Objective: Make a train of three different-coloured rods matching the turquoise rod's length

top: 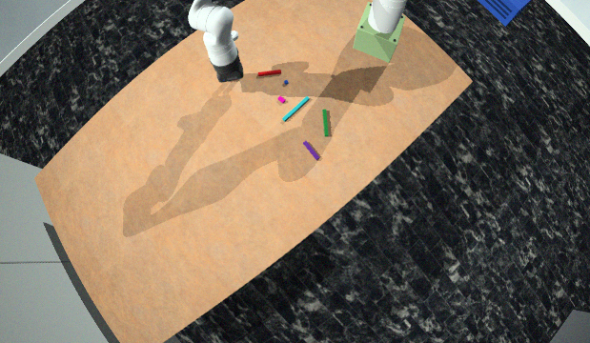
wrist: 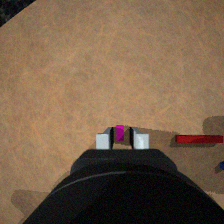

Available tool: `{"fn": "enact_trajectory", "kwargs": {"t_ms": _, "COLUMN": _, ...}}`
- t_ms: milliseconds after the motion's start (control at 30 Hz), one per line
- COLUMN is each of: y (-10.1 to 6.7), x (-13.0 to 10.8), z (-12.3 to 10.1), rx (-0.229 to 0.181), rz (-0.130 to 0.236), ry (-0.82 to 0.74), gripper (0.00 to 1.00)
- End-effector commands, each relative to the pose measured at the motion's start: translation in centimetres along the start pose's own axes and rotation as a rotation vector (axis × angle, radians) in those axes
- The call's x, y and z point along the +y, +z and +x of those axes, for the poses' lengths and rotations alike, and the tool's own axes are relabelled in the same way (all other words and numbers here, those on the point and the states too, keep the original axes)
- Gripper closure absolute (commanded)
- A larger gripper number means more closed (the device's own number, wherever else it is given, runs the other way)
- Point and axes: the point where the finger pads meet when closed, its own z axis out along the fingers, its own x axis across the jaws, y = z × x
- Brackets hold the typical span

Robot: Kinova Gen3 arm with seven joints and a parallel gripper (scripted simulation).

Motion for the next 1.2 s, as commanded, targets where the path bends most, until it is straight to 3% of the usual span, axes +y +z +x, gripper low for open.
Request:
{"fn": "enact_trajectory", "kwargs": {"t_ms": 0, "y": 0.08, "x": 0.06, "z": -0.27, "rx": -0.006, "rz": -0.002, "ry": 0.006, "gripper": 0.46}}
{"fn": "enact_trajectory", "kwargs": {"t_ms": 33, "y": 0.08, "x": 0.06, "z": -0.27, "rx": -0.006, "rz": -0.002, "ry": 0.006, "gripper": 0.46}}
{"fn": "enact_trajectory", "kwargs": {"t_ms": 67, "y": 0.08, "x": 0.06, "z": -0.27, "rx": -0.006, "rz": -0.002, "ry": 0.006, "gripper": 0.76}}
{"fn": "enact_trajectory", "kwargs": {"t_ms": 1167, "y": 0.08, "x": 0.06, "z": -0.27, "rx": -0.006, "rz": -0.002, "ry": 0.006, "gripper": 0.76}}
